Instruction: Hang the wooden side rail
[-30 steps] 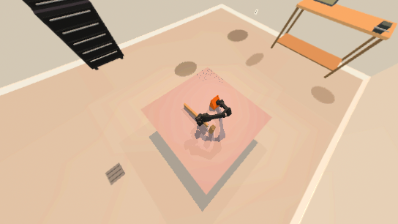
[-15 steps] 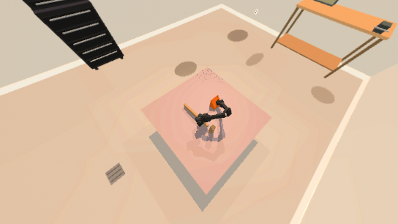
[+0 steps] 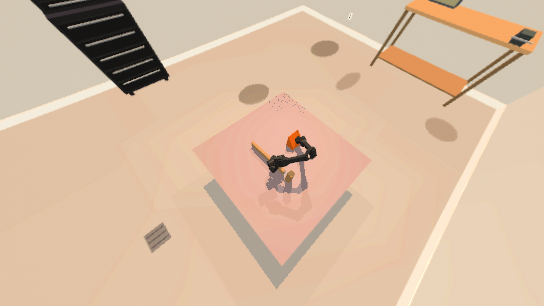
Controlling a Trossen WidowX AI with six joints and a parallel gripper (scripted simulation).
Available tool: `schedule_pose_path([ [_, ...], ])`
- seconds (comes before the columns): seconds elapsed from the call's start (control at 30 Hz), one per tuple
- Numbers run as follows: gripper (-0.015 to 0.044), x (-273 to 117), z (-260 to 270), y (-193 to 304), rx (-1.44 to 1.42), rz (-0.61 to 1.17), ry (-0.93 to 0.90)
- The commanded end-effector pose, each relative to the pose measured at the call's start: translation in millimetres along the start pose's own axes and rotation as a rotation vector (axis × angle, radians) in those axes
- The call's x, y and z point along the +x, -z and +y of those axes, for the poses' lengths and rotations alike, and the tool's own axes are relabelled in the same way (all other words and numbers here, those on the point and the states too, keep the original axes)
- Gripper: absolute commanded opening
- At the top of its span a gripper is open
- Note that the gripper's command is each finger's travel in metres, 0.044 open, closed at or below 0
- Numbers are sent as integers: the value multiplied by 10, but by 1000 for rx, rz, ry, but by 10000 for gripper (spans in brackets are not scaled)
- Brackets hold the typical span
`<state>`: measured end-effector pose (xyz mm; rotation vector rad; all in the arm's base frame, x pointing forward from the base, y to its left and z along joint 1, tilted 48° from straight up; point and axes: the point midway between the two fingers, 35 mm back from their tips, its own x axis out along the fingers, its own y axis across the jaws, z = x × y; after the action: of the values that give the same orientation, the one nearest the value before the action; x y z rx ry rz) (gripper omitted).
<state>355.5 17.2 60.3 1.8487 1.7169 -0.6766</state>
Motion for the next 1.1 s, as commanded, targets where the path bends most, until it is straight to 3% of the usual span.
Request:
schedule_pose_path([
  [0.0, 0, -39, 8, -4, 3, -4, -12],
  [1.07, 0, -46, 18, 30, 3, -4, -12],
])
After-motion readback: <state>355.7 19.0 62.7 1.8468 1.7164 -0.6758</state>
